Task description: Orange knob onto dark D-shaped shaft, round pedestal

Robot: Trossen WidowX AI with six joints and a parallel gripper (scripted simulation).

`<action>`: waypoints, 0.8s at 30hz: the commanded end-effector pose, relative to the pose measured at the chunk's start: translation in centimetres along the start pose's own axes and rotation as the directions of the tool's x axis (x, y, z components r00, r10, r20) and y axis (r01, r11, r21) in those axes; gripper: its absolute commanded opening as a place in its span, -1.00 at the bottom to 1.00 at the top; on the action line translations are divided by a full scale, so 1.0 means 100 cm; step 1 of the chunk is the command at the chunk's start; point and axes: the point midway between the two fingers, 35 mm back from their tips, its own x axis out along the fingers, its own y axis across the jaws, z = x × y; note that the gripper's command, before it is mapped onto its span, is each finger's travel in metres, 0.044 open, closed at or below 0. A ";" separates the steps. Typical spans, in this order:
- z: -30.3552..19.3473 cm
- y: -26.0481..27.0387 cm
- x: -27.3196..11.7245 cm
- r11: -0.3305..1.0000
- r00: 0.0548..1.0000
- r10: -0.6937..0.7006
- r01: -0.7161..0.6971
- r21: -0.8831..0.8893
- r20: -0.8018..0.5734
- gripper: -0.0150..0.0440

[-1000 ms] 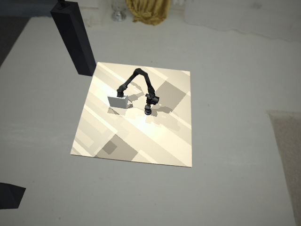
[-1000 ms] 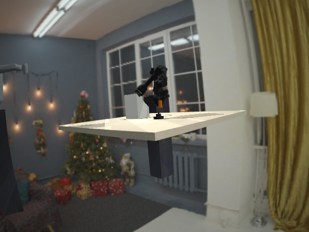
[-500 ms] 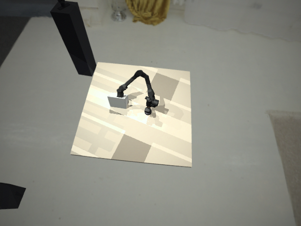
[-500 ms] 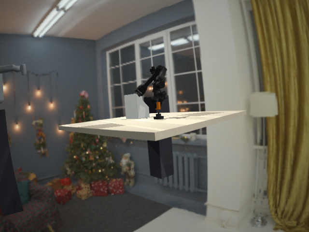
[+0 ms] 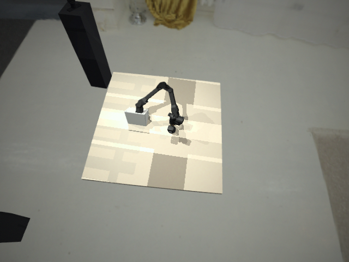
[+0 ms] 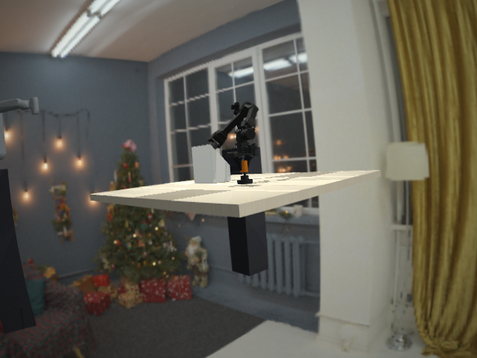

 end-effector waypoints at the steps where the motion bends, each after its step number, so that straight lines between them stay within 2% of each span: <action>1: -0.001 0.001 0.001 1.000 1.000 0.003 -0.003 0.001 0.000 -0.49; 24: 0.000 0.000 -0.001 1.000 1.000 0.003 -0.003 0.001 0.000 -0.49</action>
